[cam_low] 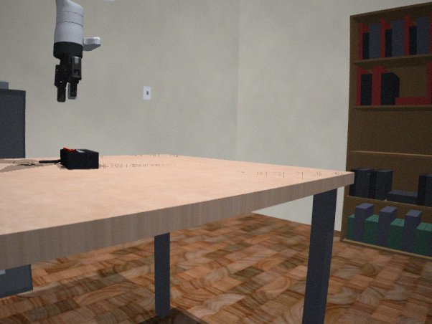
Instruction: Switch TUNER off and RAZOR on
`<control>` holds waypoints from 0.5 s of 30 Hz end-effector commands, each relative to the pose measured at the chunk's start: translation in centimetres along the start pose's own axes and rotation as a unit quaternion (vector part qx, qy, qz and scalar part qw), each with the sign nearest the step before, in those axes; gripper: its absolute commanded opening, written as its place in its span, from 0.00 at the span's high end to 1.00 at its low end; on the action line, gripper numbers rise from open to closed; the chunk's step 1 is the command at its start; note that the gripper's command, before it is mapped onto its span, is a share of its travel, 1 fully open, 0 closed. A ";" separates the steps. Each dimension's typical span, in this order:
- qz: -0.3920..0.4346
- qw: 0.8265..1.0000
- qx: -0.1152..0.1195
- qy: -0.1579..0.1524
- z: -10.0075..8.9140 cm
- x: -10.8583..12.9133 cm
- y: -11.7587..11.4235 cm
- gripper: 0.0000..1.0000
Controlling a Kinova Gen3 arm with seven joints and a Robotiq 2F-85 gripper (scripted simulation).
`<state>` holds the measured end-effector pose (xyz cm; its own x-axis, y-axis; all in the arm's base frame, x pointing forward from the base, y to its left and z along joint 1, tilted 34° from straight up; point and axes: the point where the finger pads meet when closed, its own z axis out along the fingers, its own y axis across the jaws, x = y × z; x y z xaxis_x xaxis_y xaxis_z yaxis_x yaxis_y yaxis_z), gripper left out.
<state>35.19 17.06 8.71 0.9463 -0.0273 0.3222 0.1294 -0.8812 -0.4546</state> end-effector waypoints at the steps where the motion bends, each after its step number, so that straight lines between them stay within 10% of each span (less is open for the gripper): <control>1: 0.014 1.000 -0.001 0.000 0.1 0.0 0.1 0.00; 15: 0.166 0.986 -0.001 0.001 1.2 0.1 0.3 0.00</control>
<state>35.71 17.51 7.97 0.9413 -0.2842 0.1821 -0.1488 -0.8335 -0.5321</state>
